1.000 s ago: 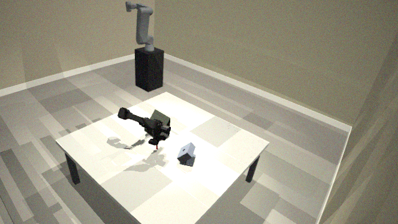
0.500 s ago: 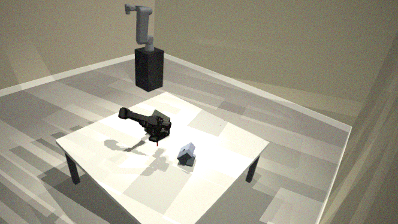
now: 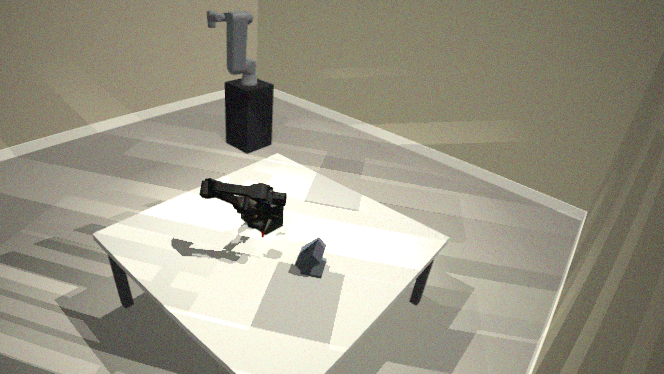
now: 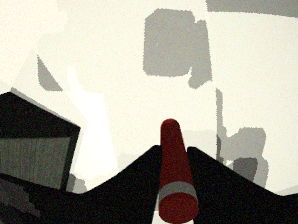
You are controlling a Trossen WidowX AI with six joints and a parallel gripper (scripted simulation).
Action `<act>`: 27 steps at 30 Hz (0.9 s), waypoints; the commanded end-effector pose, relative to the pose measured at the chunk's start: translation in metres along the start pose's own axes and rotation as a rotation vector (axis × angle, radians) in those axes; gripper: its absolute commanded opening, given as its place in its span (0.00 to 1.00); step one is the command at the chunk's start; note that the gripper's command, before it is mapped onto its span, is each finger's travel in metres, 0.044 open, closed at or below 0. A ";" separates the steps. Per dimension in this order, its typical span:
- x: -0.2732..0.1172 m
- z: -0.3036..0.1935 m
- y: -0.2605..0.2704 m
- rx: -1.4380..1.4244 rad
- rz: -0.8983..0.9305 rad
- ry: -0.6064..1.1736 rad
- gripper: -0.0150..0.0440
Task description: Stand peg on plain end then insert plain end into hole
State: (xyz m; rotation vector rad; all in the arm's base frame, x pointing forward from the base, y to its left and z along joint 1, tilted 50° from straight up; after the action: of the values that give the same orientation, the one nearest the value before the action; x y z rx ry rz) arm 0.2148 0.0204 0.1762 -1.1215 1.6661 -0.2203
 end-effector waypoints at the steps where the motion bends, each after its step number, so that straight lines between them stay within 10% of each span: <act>1: -0.001 0.002 0.001 0.002 0.008 0.000 0.25; 27: -0.001 0.024 -0.002 0.037 0.069 -0.206 0.25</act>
State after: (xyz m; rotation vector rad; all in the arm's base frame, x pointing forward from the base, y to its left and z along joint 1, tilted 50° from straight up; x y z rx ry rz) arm 0.2345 0.0285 0.1678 -1.0321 1.5300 -0.1048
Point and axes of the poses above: the point midway between the two fingers, 35 mm back from their tips, its own x axis out along the fingers, its own y axis across the jaws, z = x × y, the point moved 5 cm from there along -x, back along the fingers, and after that the axes turned 15 degrees about -x, right-handed, at the moved point
